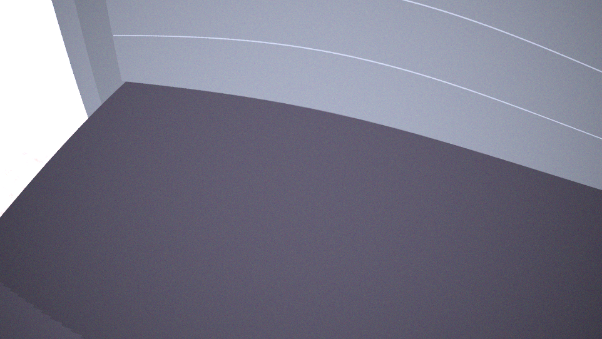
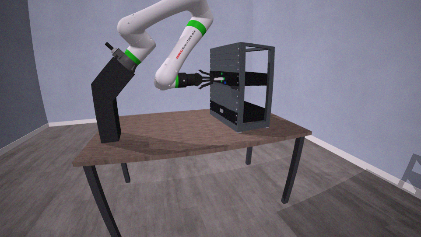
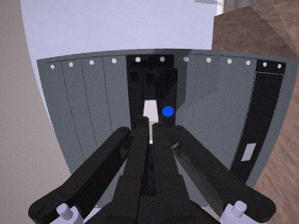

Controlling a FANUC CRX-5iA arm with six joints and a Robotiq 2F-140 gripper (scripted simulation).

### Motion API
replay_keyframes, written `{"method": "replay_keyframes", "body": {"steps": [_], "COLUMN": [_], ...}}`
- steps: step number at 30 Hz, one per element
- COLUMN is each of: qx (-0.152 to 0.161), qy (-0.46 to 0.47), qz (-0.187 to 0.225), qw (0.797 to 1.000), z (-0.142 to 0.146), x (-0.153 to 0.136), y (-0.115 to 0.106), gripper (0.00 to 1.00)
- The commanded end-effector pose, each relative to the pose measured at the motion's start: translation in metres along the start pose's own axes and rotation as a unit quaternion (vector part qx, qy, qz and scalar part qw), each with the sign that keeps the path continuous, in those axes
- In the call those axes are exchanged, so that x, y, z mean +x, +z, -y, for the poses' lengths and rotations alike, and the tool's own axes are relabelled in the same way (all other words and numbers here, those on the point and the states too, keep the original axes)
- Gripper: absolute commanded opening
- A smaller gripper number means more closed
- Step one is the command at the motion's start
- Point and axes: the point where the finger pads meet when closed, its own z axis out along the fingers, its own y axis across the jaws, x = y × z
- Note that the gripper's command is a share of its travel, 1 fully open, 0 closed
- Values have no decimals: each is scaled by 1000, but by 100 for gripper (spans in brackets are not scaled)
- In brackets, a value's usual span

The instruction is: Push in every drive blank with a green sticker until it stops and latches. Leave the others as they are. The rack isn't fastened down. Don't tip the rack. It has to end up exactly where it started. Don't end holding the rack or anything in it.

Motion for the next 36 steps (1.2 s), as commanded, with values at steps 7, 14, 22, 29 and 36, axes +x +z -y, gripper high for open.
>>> {"method": "replay_keyframes", "body": {"steps": [7,14,22,29,36], "qx": [-1,-1,-1,-1,-1], "qy": [0,0,0,0,0], "qz": [0,0,0,0,0], "qw": [1000,1000,1000,1000,1000], "z": [-1,-1,-1,-1,-1], "x": [0,0,0,0,0], "y": [19,19,19,19,19], "gripper": [0,0,0,0,0]}}
